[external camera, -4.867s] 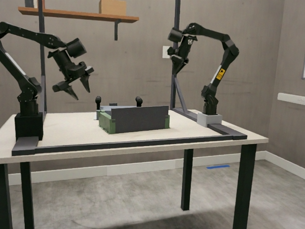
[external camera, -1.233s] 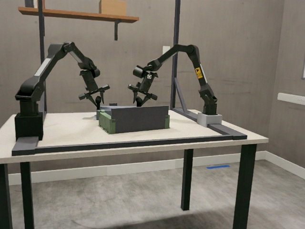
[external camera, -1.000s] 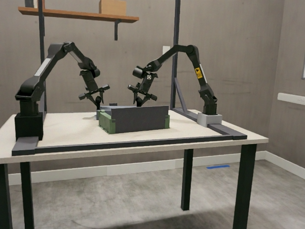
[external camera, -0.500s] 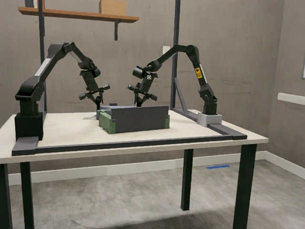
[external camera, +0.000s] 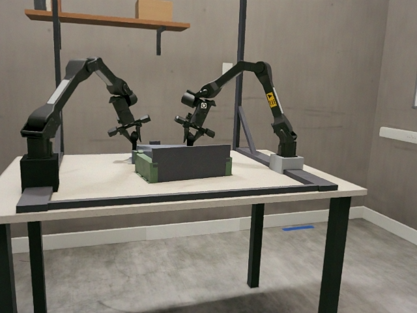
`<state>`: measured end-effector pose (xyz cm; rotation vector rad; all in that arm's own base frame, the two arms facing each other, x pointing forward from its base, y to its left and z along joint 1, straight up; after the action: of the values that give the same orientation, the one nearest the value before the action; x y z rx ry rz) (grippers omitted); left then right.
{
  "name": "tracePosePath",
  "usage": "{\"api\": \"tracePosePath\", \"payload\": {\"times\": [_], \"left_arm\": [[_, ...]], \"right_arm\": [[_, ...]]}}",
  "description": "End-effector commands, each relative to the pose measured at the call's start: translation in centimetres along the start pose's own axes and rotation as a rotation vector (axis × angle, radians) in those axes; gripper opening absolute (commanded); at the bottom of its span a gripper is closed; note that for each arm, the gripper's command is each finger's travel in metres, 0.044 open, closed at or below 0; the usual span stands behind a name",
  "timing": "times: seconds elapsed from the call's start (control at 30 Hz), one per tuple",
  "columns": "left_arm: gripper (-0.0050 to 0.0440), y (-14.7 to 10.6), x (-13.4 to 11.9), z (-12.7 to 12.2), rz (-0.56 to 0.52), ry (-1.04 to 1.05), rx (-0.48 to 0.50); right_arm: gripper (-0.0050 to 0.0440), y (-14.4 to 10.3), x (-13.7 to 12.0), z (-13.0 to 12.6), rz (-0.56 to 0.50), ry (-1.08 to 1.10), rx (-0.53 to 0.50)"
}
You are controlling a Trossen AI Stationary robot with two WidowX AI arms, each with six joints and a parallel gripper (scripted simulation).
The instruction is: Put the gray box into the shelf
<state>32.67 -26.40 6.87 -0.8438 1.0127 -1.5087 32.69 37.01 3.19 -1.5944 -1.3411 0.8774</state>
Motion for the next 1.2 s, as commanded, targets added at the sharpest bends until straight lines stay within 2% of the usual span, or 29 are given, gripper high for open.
{"api": "tracePosePath", "payload": {"times": [0.0,0.67,1.17], "left_arm": [[0.0103,-1.7,0.3,1.0,-0.020,-0.005,0.033],[0.0103,-4.8,0.3,2.3,-0.020,-0.005,0.033],[0.0103,-6.4,-0.1,2.8,-0.039,-0.008,0.052]], "right_arm": [[0.0106,-2.0,0.6,-0.9,-0.033,0.011,-0.018],[0.0106,-5.1,0.6,-2.2,-0.034,0.011,-0.018],[0.0106,-7.0,0.2,-2.9,-0.077,0.037,-0.029]]}}
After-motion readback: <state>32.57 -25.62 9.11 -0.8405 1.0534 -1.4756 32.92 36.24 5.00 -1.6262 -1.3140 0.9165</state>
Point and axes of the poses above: on each arm, the point midway between the two fingers, 35 mm back from their tips, its own y axis out along the fingers, its own z axis across the jaws, x = y × z, the point moved 3 cm from there along -y, back along the fingers, and after that the axes turned 1 degree about y, right-handed, at the moved point
